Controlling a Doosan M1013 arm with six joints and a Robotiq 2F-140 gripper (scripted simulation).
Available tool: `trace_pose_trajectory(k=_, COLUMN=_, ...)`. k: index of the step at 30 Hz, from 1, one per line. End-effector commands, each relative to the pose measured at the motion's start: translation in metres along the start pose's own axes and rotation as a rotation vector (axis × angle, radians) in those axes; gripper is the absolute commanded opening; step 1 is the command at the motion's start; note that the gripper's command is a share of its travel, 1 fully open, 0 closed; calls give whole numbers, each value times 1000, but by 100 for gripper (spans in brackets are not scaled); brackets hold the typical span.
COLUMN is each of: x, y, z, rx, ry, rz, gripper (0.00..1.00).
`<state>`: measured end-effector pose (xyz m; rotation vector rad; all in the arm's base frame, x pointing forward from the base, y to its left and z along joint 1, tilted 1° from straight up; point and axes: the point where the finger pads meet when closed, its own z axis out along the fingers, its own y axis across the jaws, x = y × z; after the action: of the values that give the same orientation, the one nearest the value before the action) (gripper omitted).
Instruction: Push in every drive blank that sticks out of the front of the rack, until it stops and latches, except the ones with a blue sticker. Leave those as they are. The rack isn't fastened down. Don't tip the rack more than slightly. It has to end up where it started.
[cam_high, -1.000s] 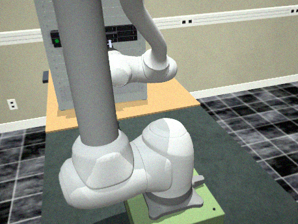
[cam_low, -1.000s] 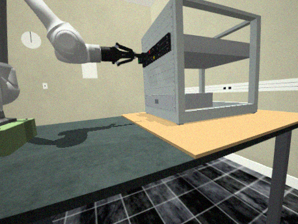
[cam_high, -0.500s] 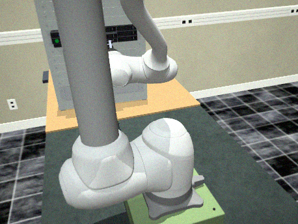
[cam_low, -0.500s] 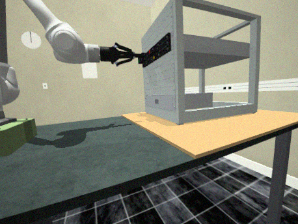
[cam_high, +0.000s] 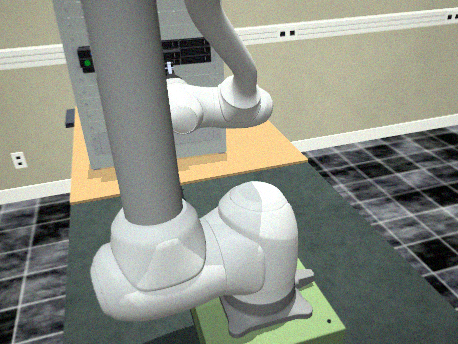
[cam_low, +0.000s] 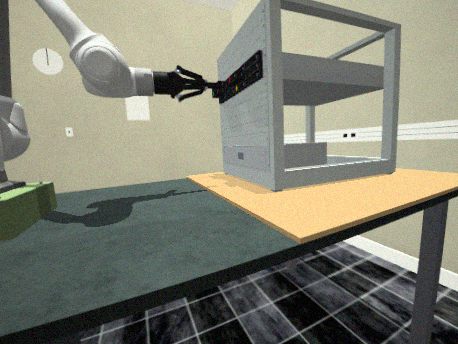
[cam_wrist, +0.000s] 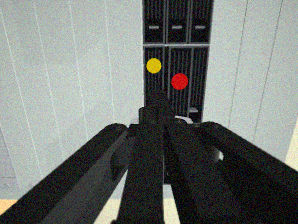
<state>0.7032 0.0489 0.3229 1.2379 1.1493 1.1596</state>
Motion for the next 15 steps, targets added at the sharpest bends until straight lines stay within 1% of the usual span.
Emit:
trace_pose_trajectory(k=1, x=-2, y=3, z=-2, rx=-3, ry=-5, rz=1, gripper=10)
trace_pose_trajectory(k=7, x=-5, y=30, z=-5, rx=-3, ry=-5, rz=1, gripper=10)
trace_pose_trajectory(k=12, x=-5, y=30, z=-4, rx=-3, ry=-5, rz=1, gripper=10)
trace_pose_trajectory(k=15, x=-5, y=30, z=8, rx=-3, ry=-5, rz=1, gripper=10)
